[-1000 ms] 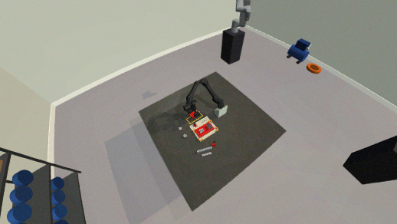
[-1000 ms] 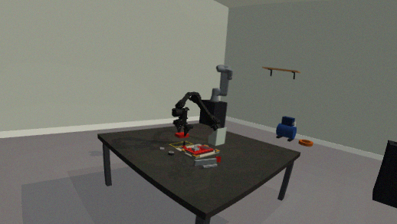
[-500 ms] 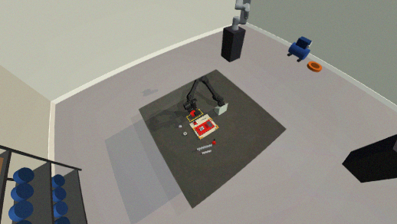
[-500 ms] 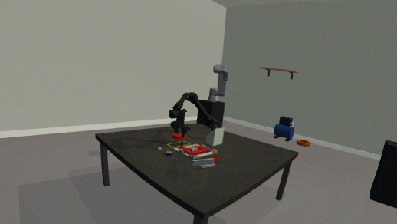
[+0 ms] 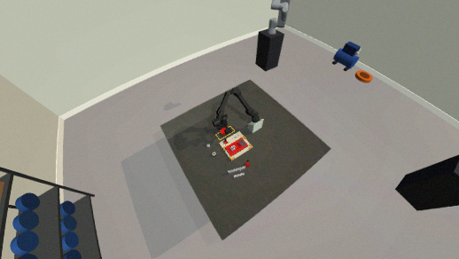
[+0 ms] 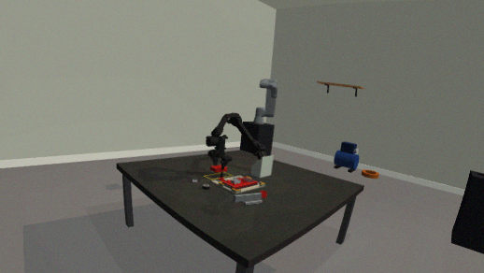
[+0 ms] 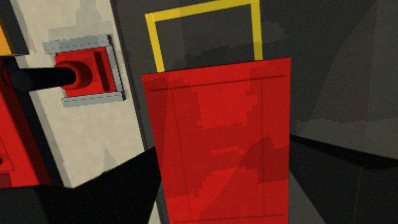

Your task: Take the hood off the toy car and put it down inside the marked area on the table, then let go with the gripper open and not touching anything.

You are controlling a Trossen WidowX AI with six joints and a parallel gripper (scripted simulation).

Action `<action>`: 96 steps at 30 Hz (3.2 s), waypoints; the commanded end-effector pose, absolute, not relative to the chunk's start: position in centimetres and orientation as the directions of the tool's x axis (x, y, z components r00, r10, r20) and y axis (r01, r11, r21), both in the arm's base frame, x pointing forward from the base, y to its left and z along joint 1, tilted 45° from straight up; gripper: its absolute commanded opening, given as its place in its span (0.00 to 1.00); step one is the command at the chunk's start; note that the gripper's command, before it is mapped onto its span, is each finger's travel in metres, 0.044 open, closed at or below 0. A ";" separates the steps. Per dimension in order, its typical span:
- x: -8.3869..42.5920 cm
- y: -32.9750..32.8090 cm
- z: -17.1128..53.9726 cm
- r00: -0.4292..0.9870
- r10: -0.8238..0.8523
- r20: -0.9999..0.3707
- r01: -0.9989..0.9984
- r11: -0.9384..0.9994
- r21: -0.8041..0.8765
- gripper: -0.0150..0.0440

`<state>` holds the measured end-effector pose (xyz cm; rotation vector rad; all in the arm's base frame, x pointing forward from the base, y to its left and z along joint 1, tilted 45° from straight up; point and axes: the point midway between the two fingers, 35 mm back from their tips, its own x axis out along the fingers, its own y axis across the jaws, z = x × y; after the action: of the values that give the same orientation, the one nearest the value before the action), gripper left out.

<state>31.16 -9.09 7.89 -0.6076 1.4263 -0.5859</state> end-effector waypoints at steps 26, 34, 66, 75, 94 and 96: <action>31.0 -10.6 6.5 0.057 -0.701 -0.711 0.002 0.712 -0.702 0.25; 31.0 -10.9 6.2 0.057 -0.701 -0.711 0.002 0.712 -0.702 0.25; 31.1 -11.8 5.3 0.057 -0.701 -0.711 0.008 0.712 -0.702 0.34; 31.1 -11.8 5.3 0.057 -0.701 -0.711 0.008 0.712 -0.702 0.74; 30.7 -6.6 10.4 0.056 -0.702 -0.709 0.007 0.711 -0.703 1.00; 30.7 -6.6 10.4 0.056 -0.702 -0.709 0.007 0.711 -0.703 1.00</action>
<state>30.78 -6.66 10.19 -0.6192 1.4283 -0.5829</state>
